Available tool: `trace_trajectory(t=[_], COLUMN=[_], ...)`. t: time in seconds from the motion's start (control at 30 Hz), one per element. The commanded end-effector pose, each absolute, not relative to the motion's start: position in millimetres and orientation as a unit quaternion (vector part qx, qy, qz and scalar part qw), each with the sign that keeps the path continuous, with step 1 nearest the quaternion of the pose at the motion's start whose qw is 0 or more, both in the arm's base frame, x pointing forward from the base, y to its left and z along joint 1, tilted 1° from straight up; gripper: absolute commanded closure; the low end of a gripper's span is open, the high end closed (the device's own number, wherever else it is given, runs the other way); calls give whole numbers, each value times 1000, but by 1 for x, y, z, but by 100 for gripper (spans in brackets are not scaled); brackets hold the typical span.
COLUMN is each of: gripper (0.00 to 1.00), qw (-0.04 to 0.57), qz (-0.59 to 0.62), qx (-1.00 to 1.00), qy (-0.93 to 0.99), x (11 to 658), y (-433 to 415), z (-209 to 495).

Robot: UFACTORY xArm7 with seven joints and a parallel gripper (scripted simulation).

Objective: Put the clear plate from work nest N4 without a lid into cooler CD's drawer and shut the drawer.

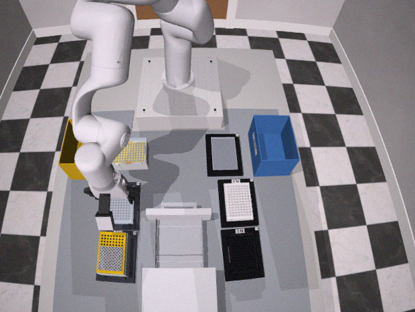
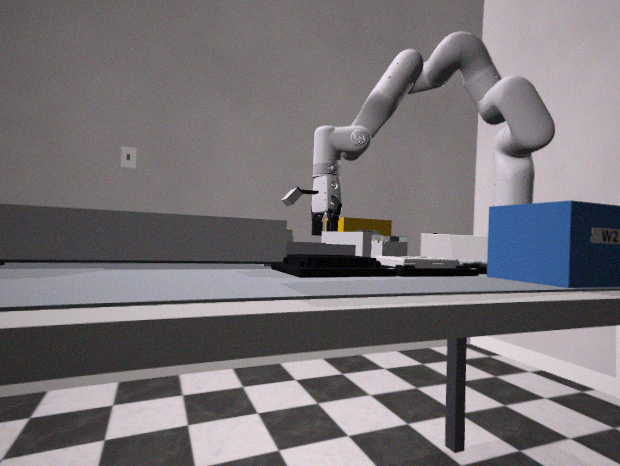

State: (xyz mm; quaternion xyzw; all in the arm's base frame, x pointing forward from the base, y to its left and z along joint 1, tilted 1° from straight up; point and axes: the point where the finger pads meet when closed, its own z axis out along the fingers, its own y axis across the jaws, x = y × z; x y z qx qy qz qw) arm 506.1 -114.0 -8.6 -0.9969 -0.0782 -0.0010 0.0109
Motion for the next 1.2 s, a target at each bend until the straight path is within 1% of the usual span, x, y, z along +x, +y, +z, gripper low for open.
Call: trace_trajectory(t=[0.0,1.17], gripper=[0,0], qw=[10,10], qz=[-3,-3], qx=[-997,-997], qy=[-78,-78], x=[508,508], y=[-114,-114], z=[-15,-34])
